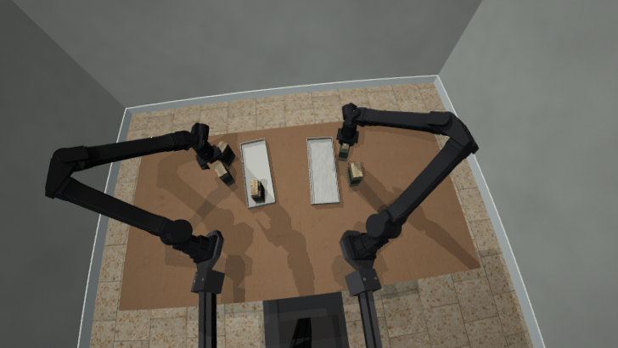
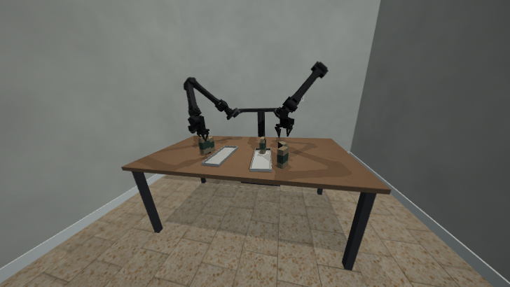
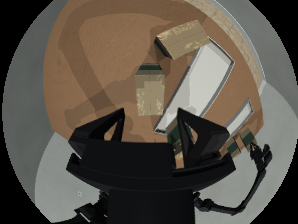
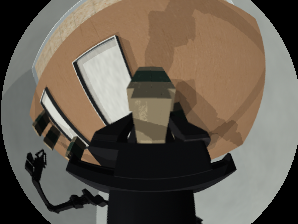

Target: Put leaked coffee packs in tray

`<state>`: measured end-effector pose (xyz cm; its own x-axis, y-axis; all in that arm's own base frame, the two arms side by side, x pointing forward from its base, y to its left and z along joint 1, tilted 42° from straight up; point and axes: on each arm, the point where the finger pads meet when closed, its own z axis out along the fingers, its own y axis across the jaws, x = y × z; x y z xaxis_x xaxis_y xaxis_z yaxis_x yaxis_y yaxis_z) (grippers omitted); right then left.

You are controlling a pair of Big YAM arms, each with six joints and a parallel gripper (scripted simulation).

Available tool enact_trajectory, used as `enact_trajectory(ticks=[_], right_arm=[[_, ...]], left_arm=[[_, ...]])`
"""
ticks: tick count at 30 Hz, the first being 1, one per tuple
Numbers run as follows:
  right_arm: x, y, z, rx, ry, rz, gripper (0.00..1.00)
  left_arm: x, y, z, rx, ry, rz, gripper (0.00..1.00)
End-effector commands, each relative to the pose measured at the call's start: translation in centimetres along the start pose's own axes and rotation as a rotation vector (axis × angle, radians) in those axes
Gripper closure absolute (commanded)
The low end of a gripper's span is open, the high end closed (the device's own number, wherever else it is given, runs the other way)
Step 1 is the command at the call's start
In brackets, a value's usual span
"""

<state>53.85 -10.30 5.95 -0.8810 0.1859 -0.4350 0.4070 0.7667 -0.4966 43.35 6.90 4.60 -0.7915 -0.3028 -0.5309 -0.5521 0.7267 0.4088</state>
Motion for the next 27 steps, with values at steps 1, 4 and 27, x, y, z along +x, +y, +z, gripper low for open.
enact_trajectory(ticks=[1, 4, 27], right_arm=[[-2.4, 1.3, -3.0, -0.018, -0.061, 0.040, 0.77], [-1.1, 3.2, -1.8, -0.011, -0.037, 0.019, 0.77], [0.8, 11.2, -2.5, -0.019, -0.049, 0.029, 0.77]], left_arm=[[-0.7, -0.2, -0.4, 0.007, -0.010, -0.019, 0.24], [-0.7, -0.2, -0.4, 0.007, -0.010, -0.019, 0.24], [-0.7, -0.2, -0.4, 0.007, -0.010, -0.019, 0.24]])
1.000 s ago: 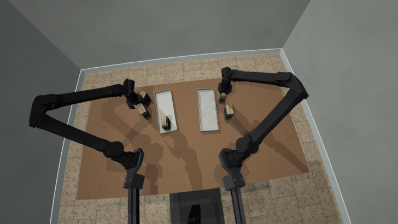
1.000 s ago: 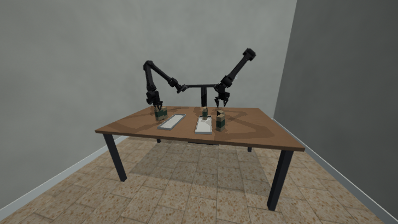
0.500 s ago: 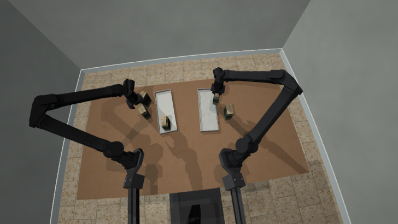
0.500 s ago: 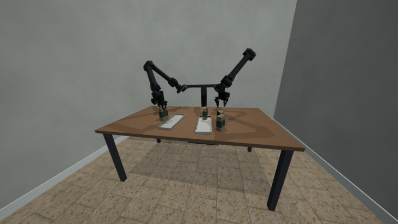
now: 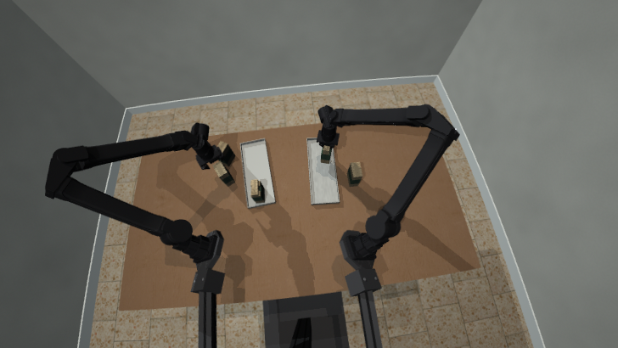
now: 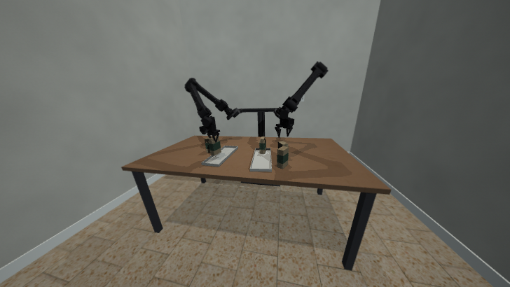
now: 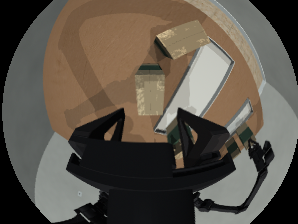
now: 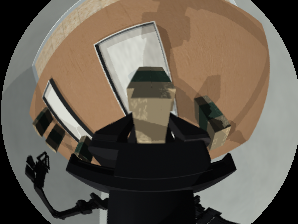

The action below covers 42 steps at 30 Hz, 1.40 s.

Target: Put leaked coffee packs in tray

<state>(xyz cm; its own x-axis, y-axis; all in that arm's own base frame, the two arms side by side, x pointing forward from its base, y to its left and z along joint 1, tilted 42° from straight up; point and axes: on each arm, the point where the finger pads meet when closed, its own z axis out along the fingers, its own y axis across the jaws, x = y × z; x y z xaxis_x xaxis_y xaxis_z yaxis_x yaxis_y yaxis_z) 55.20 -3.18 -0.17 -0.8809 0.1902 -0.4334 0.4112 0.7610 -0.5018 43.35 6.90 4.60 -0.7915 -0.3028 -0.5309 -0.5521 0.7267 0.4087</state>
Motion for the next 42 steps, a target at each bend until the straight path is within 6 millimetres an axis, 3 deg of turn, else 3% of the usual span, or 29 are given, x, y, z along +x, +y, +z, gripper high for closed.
enact_trajectory(ticks=[1, 4, 5, 7, 42], right_arm=[[-1.6, 2.7, -2.8, -0.024, -0.047, 0.022, 0.77], [-1.2, 3.2, -2.4, -0.021, -0.041, 0.016, 0.77], [-2.3, 2.8, -3.9, -0.035, -0.067, 0.041, 0.77], [-1.7, 3.8, -3.4, -0.030, -0.057, 0.032, 0.77], [-1.3, 3.7, -3.3, -0.029, -0.052, 0.024, 0.77]], left_arm=[[-0.7, -0.2, -0.4, 0.007, -0.010, -0.019, 0.24], [-0.7, -0.2, -0.4, 0.007, -0.010, -0.019, 0.24], [-0.7, -0.2, -0.4, 0.007, -0.010, -0.019, 0.24], [-0.7, -0.2, -0.4, 0.007, -0.010, -0.019, 0.24], [-0.7, -0.2, -0.4, 0.007, -0.010, -0.019, 0.24]])
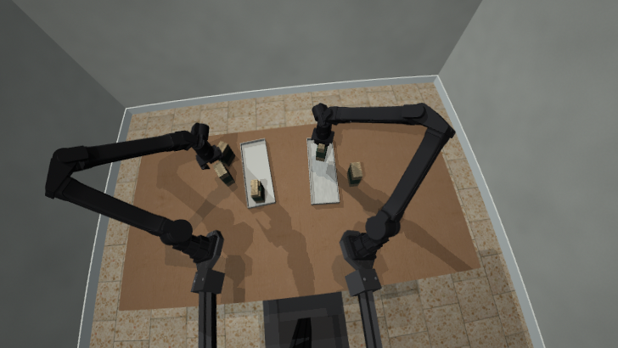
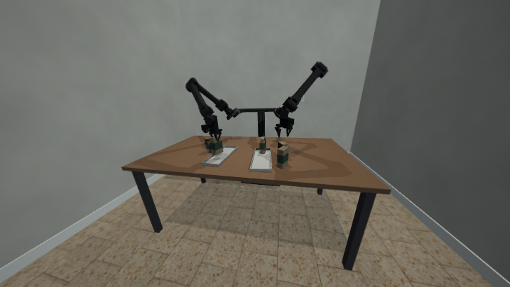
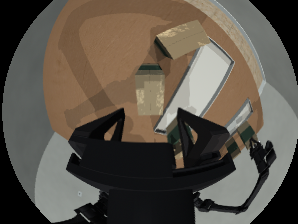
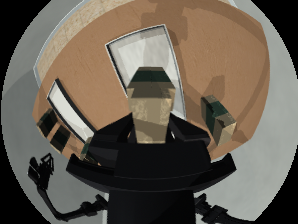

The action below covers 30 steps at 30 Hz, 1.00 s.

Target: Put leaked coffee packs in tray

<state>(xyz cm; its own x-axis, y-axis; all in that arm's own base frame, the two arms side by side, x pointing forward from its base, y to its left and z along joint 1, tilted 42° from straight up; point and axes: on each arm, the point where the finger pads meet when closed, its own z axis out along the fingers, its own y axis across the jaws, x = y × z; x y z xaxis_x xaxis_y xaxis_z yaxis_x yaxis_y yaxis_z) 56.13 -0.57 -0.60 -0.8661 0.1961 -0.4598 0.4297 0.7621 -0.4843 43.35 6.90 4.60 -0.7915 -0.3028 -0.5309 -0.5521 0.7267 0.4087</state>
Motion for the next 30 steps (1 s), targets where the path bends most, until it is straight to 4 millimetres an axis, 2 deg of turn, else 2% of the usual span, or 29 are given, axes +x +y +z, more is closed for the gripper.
enact_trajectory(ticks=[1, 3, 6, 10, 13, 14, 16, 18, 22, 24, 26, 30], right_arm=[[-1.1, 1.1, -2.2, -0.020, -0.032, 0.000, 0.77], [-1.1, 1.1, -2.2, -0.020, -0.032, 0.000, 0.77], [-0.7, 1.7, -0.8, -0.019, -0.031, -0.017, 0.77], [-1.9, -0.3, -0.3, -0.015, -0.033, 0.024, 0.77], [-1.8, -0.1, -0.2, -0.016, -0.033, 0.019, 0.77], [-1.1, 1.4, -0.8, -0.027, -0.041, -0.009, 0.77], [-0.4, 1.7, 0.2, -0.021, -0.028, -0.022, 0.77], [-0.5, 1.6, 0.3, -0.023, -0.031, -0.019, 0.77], [-1.4, -0.2, 1.5, -0.011, -0.023, 0.015, 0.77], [-0.7, 0.4, 2.2, -0.009, -0.015, -0.001, 0.77], [-0.3, 1.5, 1.8, -0.018, -0.022, -0.020, 0.77], [-1.0, 1.2, 1.5, -0.024, -0.034, -0.007, 0.77]], left_arm=[[-0.7, -0.2, -0.4, 0.007, -0.010, -0.019, 0.24], [-0.7, -0.2, -0.4, 0.007, -0.010, -0.019, 0.24], [-0.7, -0.2, -0.4, 0.007, -0.010, -0.019, 0.24], [-0.7, -0.2, -0.4, 0.007, -0.010, -0.019, 0.24], [-0.7, -0.2, -0.4, 0.007, -0.010, -0.019, 0.24], [-0.7, -0.2, -0.4, 0.007, -0.010, -0.019, 0.24], [-0.7, -0.2, -0.4, 0.007, -0.010, -0.019, 0.24], [-0.7, -0.2, -0.4, 0.007, -0.010, -0.019, 0.24], [-0.7, -0.2, -0.4, 0.007, -0.010, -0.019, 0.24], [-0.7, -0.2, -0.4, 0.007, -0.010, -0.019, 0.24], [-0.7, -0.2, -0.4, 0.007, -0.010, -0.019, 0.24], [-0.7, -0.2, -0.4, 0.007, -0.010, -0.019, 0.24]])
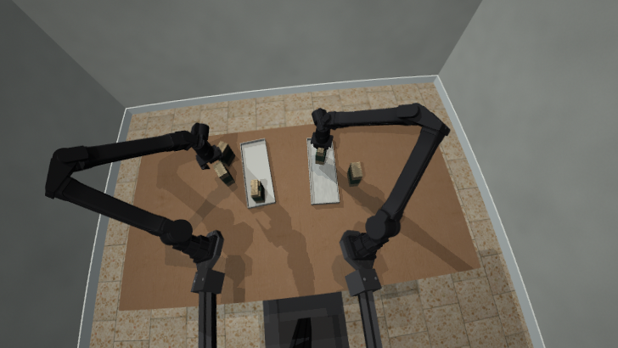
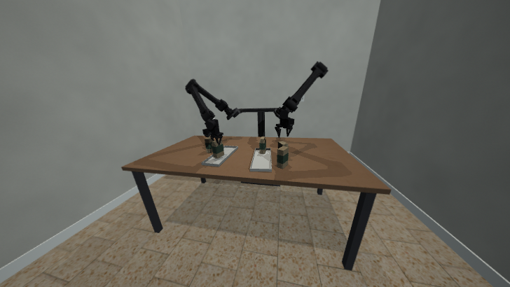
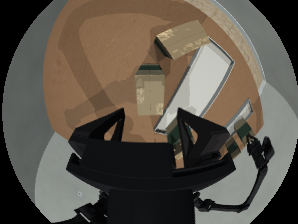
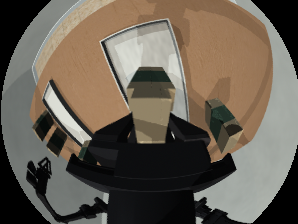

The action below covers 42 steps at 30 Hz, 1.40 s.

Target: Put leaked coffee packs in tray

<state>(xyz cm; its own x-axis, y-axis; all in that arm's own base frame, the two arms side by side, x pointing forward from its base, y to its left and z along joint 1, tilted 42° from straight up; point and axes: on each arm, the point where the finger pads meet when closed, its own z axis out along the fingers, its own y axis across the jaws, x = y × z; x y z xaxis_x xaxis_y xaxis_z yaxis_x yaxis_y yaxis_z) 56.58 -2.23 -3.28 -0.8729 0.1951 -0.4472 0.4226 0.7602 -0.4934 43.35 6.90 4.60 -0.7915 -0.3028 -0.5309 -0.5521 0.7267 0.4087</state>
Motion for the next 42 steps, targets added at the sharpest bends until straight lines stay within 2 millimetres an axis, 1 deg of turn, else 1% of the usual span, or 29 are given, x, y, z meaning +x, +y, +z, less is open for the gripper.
enact_trajectory(ticks=[1, 3, 5, 6, 8, 10, 11, 12, 13, 15, 42], right_arm=[[-2.2, 0.1, -1.7, -0.027, -0.051, 0.020, 0.77], [-2.3, -0.4, -1.0, -0.022, -0.044, 0.029, 0.77], [-1.3, 0.3, 0.2, -0.016, -0.027, 0.009, 0.77], [-1.1, 0.7, 0.2, -0.018, -0.028, 0.001, 0.77], [-1.4, 1.1, -0.3, -0.027, -0.040, -0.001, 0.77], [-2.3, 0.3, -0.4, -0.029, -0.050, 0.020, 0.77], [-2.5, -0.2, 0.0, -0.024, -0.047, 0.029, 0.77], [-2.4, -0.4, 0.6, -0.019, -0.041, 0.031, 0.77], [-2.1, -0.1, 1.0, -0.017, -0.036, 0.024, 0.77], [-1.9, 1.4, -0.3, -0.033, -0.053, 0.002, 0.77], [-2.1, 1.3, -0.5, -0.035, -0.057, 0.007, 0.77]], left_arm=[[-0.7, -0.2, -0.4, 0.007, -0.010, -0.019, 0.24], [-0.7, -0.2, -0.4, 0.007, -0.010, -0.019, 0.24], [-0.7, -0.2, -0.4, 0.007, -0.010, -0.019, 0.24], [-0.7, -0.2, -0.4, 0.007, -0.010, -0.019, 0.24], [-0.7, -0.2, -0.4, 0.007, -0.010, -0.019, 0.24], [-0.7, -0.2, -0.4, 0.007, -0.010, -0.019, 0.24], [-0.7, -0.2, -0.4, 0.007, -0.010, -0.019, 0.24], [-0.7, -0.2, -0.4, 0.007, -0.010, -0.019, 0.24], [-0.7, -0.2, -0.4, 0.007, -0.010, -0.019, 0.24], [-0.7, -0.2, -0.4, 0.007, -0.010, -0.019, 0.24], [-0.7, -0.2, -0.4, 0.007, -0.010, -0.019, 0.24]])
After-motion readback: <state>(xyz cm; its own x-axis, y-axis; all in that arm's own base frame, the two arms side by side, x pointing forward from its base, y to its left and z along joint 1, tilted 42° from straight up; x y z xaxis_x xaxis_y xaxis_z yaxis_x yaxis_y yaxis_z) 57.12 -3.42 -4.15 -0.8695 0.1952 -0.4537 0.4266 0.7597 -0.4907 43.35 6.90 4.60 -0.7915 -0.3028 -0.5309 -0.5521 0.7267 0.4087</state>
